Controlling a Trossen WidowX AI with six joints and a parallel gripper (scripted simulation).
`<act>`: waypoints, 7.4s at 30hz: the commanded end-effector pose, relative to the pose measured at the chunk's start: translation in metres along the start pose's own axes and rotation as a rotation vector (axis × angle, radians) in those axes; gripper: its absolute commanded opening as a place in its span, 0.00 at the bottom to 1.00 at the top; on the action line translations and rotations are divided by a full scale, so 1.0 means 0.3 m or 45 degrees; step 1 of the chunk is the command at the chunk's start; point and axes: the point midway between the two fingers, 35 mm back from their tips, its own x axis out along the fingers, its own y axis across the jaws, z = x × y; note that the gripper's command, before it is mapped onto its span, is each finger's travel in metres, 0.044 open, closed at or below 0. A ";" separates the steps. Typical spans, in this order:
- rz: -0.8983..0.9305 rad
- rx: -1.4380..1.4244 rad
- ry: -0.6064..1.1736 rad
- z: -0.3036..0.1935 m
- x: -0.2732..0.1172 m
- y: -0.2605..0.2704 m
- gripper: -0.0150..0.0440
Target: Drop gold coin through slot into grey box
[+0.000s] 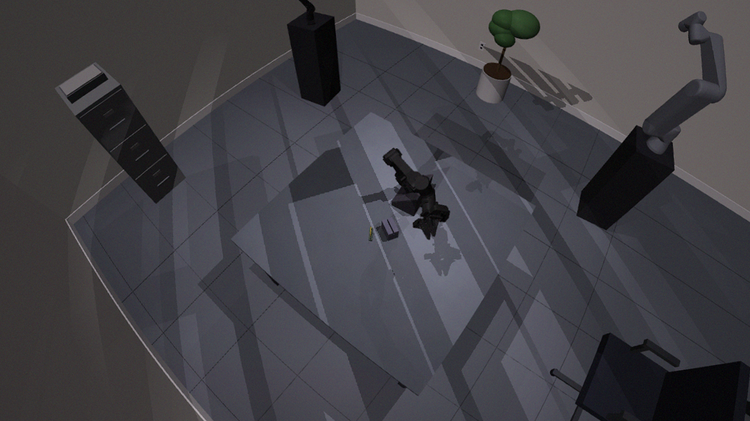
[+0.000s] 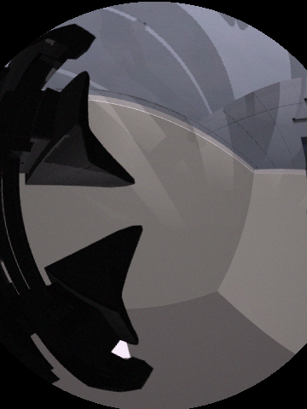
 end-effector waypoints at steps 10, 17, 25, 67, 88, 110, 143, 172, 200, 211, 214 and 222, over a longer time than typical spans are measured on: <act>0.675 0.820 0.087 -0.173 -0.031 0.617 0.53; 0.999 1.204 0.279 -0.230 -0.141 0.901 0.53; 1.338 1.593 0.619 -0.273 -0.334 1.179 0.53; 1.704 1.979 1.288 -0.246 -0.647 1.635 0.53; 1.704 1.979 1.288 -0.211 -0.632 1.741 0.53; 1.703 1.976 1.292 -0.188 -0.629 1.807 0.25; 1.704 1.983 1.283 -0.246 -0.632 1.640 0.25; 1.793 1.735 1.024 -0.294 -0.652 1.507 0.25; 1.839 1.559 0.823 -0.179 -0.648 1.460 0.25; 1.840 1.560 0.821 -0.090 -0.661 1.430 0.25; 1.841 1.560 0.821 -0.066 -0.666 1.423 0.25; 1.843 1.557 0.824 -0.001 -0.686 1.405 0.25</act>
